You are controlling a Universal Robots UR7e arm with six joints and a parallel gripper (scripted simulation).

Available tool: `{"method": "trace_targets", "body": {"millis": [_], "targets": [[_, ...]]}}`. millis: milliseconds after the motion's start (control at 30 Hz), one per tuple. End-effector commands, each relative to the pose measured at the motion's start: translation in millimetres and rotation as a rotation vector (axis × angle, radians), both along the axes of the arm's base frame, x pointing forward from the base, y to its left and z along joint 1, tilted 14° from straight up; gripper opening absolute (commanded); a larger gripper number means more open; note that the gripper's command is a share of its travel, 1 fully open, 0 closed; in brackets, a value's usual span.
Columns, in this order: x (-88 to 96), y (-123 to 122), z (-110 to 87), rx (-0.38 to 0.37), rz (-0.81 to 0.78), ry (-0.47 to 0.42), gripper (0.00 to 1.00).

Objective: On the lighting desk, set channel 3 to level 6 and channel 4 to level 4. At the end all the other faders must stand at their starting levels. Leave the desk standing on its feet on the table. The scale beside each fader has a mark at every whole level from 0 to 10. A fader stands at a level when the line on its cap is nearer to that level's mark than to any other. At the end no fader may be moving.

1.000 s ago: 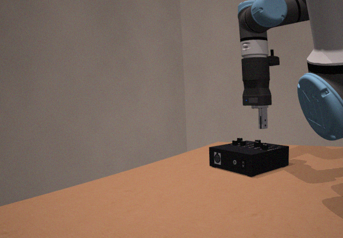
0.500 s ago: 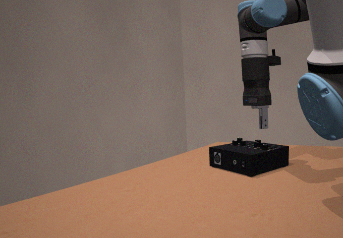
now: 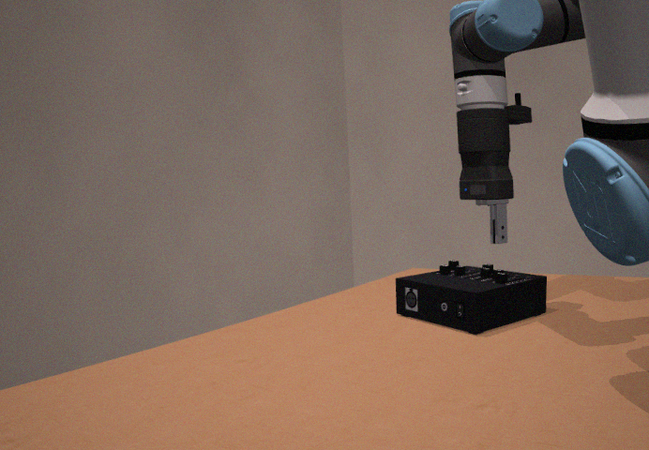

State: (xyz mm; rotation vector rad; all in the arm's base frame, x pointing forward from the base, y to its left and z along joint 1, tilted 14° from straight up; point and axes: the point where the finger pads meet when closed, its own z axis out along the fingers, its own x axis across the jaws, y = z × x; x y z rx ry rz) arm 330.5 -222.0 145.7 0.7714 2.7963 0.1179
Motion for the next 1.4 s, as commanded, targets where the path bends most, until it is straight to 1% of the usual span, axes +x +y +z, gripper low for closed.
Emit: {"method": "trace_targets", "body": {"millis": [0, 933, 1367], "targets": [[1.1, -0.6, 1.1, -0.002, 0.001, -0.001, 0.00], [1.2, -0.6, 0.8, -0.002, 0.001, -0.001, 0.00], [2.6, -0.5, -3.9, -0.002, 0.001, 0.000, 0.00]]}}
